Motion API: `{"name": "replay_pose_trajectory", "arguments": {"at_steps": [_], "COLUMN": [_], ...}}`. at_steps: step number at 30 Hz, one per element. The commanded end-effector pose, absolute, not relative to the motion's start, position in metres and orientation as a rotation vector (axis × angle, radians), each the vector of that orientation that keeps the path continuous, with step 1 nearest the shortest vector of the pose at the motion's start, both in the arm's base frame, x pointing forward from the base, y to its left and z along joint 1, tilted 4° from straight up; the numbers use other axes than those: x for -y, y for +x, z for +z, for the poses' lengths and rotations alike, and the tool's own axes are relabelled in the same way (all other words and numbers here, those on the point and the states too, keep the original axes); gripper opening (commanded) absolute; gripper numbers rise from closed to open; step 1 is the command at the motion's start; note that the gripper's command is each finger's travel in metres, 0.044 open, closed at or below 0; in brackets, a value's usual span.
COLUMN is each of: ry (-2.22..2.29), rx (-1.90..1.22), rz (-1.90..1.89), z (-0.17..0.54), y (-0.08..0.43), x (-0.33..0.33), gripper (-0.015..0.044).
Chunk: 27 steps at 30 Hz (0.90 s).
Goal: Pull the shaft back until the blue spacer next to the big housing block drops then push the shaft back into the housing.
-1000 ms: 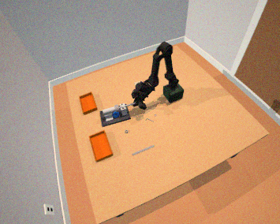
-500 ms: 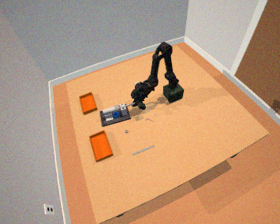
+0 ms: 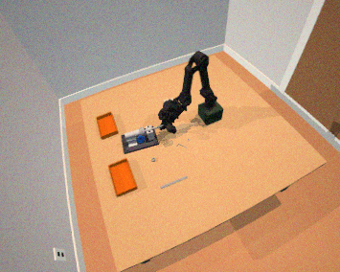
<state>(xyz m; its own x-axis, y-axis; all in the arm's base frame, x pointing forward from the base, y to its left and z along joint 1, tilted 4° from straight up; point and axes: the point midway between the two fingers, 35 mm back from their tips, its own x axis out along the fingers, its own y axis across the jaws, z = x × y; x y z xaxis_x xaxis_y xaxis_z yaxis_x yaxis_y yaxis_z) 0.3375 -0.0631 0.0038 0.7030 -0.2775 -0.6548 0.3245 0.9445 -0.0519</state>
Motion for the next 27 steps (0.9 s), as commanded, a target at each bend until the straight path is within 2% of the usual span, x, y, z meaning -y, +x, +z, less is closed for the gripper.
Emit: {"name": "replay_pose_trajectory", "arguments": {"at_steps": [1, 27], "ry": [0.066, 0.066], "rx": [-0.717, -0.716], "rz": [-0.332, -0.332], "z": [0.0037, 0.0045], "y": [0.3399, 0.3471], "x": [0.0634, 0.0658], "gripper": [0.0000, 0.0000]}}
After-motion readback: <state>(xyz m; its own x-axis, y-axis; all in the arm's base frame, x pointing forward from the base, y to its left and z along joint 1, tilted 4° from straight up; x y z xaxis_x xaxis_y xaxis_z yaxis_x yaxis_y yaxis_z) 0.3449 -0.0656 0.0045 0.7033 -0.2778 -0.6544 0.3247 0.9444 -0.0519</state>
